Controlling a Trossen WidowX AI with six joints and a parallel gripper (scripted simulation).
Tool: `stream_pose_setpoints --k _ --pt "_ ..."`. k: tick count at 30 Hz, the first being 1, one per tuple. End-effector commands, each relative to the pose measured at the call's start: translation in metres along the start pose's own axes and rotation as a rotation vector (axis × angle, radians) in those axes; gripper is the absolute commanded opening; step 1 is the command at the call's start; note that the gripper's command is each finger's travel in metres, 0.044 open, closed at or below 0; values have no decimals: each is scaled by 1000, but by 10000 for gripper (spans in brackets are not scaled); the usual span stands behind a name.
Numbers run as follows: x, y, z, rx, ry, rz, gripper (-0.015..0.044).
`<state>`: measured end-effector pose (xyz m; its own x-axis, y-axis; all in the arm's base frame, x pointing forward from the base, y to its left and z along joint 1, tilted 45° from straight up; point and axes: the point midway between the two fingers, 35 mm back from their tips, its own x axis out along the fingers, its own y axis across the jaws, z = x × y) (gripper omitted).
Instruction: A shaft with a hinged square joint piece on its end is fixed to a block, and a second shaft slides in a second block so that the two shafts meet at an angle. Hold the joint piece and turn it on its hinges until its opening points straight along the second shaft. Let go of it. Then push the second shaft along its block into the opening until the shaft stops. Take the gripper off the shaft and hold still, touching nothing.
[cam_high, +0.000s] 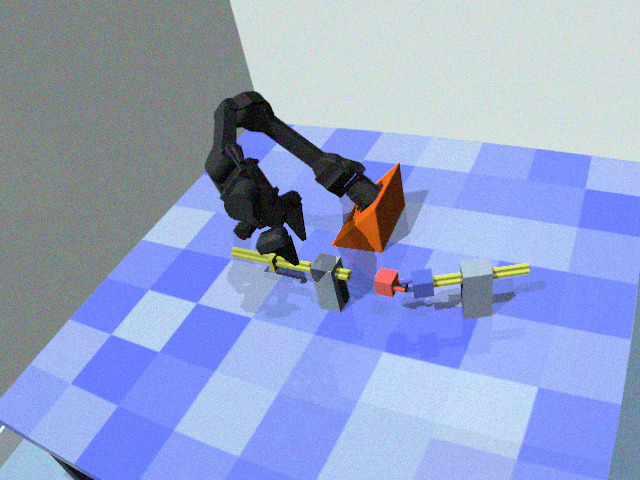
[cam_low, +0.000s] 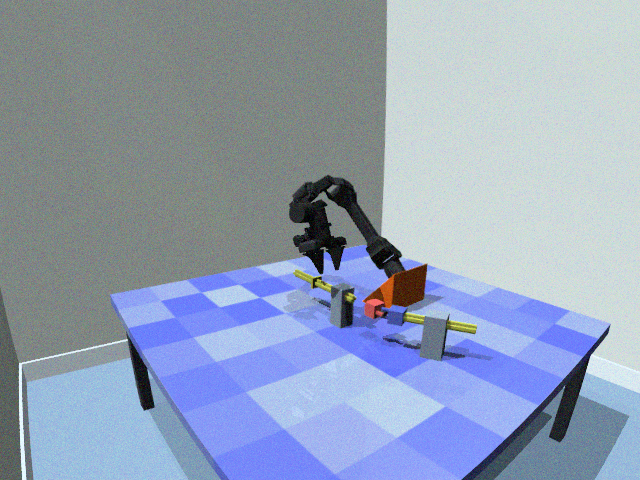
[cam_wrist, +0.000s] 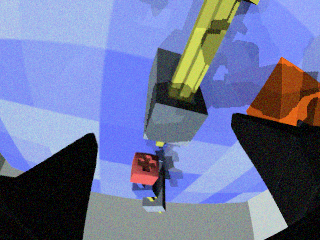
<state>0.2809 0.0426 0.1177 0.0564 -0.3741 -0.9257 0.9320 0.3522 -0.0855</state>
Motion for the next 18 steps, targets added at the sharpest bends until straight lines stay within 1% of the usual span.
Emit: stream_pose_setpoints --k 1,14,18 --pt "-12 -7 25 -102 -36 -11 440" --pt "-49 -55 108 -505 -123 -145 440" --pt "-57 -68 122 -582 -130 -179 440"
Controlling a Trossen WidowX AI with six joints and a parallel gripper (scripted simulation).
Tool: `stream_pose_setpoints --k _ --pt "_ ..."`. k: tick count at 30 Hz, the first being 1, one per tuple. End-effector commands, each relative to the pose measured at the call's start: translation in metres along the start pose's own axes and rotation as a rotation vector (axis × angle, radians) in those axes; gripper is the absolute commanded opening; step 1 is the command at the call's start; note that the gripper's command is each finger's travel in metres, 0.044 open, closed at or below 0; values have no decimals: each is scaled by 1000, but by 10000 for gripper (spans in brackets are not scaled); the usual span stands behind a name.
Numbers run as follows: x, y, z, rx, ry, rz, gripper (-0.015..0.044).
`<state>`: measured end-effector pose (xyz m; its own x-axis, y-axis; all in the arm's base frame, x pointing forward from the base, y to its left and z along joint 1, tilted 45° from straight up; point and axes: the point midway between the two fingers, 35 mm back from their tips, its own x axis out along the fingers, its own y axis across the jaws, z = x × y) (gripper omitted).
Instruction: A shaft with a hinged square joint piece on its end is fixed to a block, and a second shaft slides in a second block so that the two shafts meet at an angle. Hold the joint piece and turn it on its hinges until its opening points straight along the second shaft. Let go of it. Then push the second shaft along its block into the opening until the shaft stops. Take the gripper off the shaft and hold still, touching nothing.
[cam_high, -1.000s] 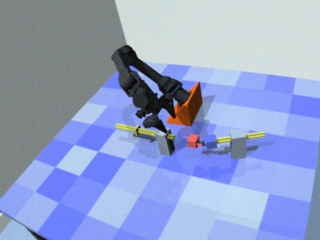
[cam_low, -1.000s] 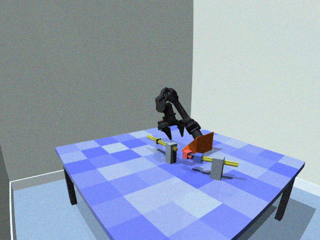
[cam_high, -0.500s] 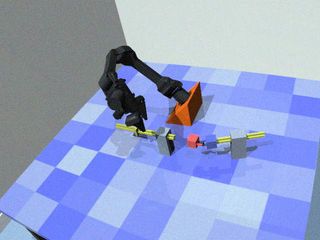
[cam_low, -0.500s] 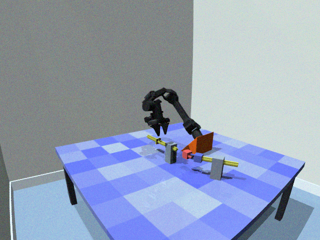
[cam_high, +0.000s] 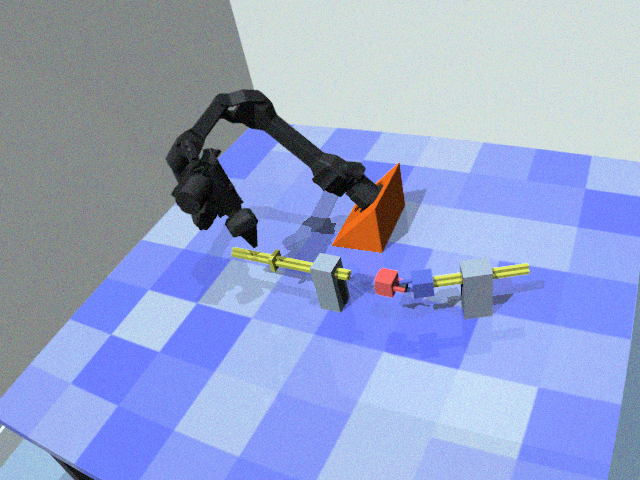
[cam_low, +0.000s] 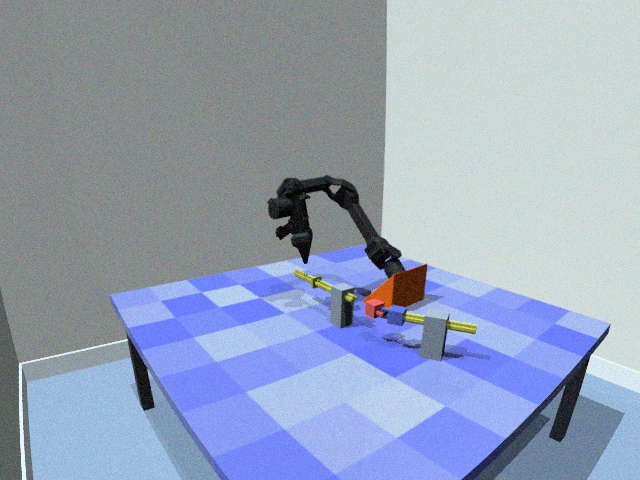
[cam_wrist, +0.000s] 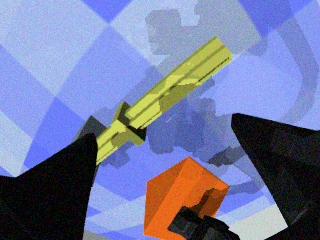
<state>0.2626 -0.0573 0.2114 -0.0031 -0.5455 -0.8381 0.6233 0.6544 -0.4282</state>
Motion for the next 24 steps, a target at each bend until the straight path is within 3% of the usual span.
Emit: stream_pose_setpoints --k 1,6,24 --pt "-4 -12 4 -48 -8 -14 440" --pt "-1 -11 5 1 -18 -19 440" --pt "40 -14 10 598 -146 -46 440"
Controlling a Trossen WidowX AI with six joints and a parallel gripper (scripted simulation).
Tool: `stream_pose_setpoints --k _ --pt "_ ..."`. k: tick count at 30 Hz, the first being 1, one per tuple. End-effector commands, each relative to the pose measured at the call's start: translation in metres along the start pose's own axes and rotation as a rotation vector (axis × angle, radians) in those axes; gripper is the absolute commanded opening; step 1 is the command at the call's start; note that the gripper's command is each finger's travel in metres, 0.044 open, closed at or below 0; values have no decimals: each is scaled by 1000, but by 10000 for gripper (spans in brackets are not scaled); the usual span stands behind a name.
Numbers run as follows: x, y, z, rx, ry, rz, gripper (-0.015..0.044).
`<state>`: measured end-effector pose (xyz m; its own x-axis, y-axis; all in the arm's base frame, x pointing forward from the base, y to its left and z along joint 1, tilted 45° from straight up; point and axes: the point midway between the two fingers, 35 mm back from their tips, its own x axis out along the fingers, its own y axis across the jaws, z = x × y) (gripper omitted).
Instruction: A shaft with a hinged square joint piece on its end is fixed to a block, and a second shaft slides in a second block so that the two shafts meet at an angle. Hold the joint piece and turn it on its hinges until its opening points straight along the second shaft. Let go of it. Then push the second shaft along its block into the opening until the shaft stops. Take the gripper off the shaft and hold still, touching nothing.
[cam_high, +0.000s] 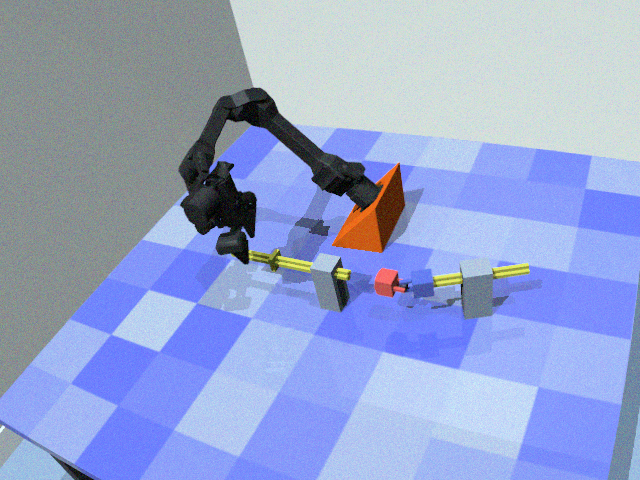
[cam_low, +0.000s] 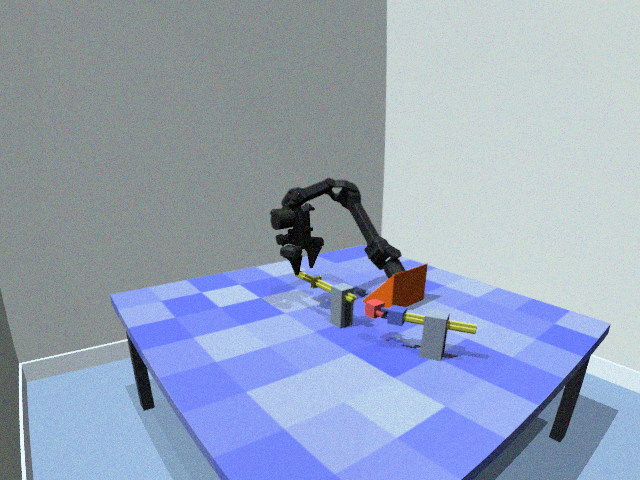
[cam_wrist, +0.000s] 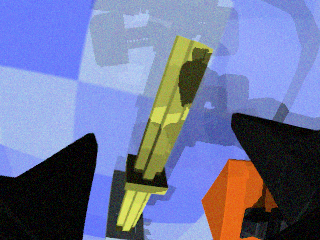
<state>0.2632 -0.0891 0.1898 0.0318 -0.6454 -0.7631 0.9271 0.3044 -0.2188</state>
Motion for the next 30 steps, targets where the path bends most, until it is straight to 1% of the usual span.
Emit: stream_pose_setpoints --k 1,10,17,30 --pt "7 -2 1 120 -28 1 440" --pt "25 -5 0 398 -87 5 440" --pt "26 -5 0 403 -88 5 440" --pt "47 -5 2 403 -88 5 440"
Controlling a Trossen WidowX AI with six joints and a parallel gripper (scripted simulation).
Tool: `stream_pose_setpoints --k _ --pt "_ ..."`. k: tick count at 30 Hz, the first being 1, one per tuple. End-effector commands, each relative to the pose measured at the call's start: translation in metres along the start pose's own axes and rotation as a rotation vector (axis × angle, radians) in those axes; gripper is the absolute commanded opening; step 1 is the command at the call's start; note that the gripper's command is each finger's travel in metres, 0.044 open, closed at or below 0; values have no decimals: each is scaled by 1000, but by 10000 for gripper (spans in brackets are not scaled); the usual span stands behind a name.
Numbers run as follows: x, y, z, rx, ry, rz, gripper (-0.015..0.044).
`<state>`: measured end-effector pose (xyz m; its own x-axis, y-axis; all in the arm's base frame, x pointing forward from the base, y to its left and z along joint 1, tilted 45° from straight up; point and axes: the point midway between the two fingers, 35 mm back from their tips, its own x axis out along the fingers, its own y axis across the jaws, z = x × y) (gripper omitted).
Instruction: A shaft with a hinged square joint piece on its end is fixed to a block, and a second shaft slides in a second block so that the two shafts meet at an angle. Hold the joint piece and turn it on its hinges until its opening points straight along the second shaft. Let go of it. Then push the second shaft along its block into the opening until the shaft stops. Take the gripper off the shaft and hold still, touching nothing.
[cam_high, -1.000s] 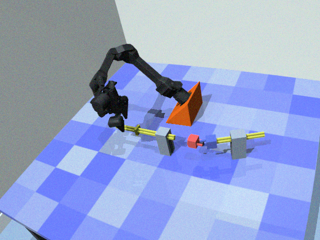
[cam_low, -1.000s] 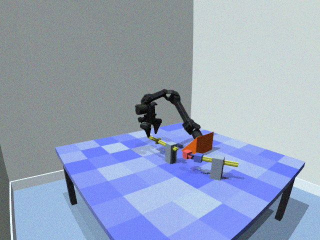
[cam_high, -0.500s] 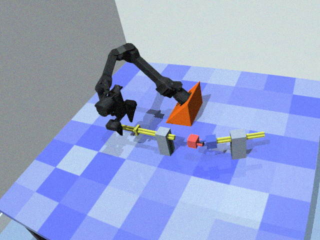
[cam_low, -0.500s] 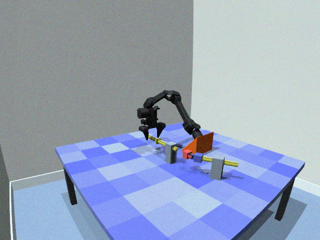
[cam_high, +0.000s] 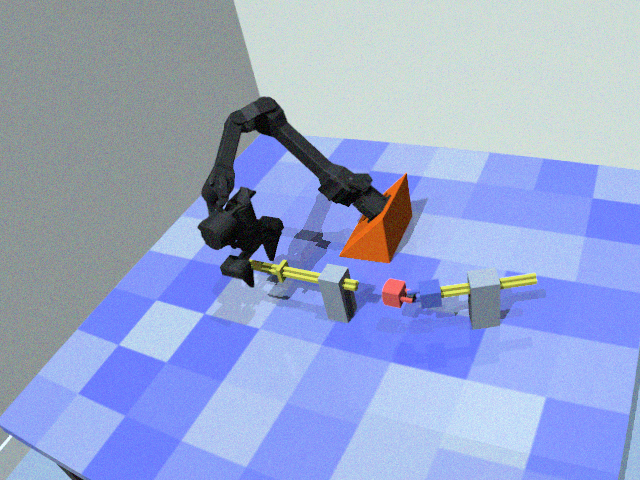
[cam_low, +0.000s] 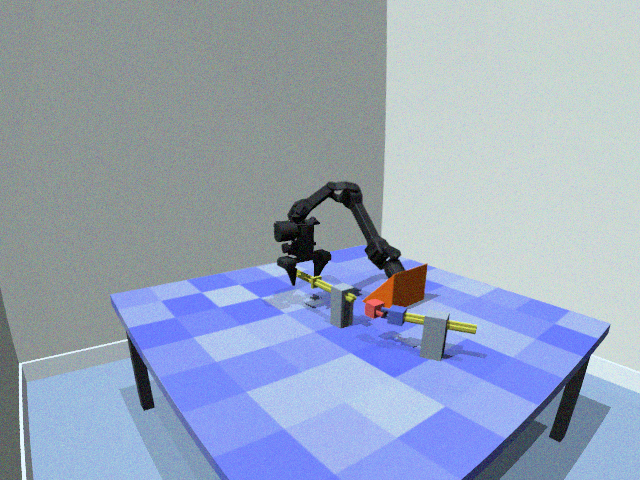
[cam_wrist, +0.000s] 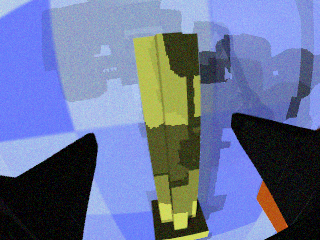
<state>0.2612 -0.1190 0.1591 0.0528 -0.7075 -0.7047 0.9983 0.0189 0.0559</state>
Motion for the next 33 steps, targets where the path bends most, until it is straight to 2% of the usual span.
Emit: stream_pose_setpoints --k 1,6,19,29,31,33 --pt "6 0 0 -2 0 0 440" --pt "11 -1 0 -2 -1 0 440" --pt "11 -1 0 -2 -1 0 102" --pt "11 -1 0 -2 -1 0 102" --pt "11 -1 0 -2 -1 0 67" --pt "11 -1 0 -2 -1 0 67"
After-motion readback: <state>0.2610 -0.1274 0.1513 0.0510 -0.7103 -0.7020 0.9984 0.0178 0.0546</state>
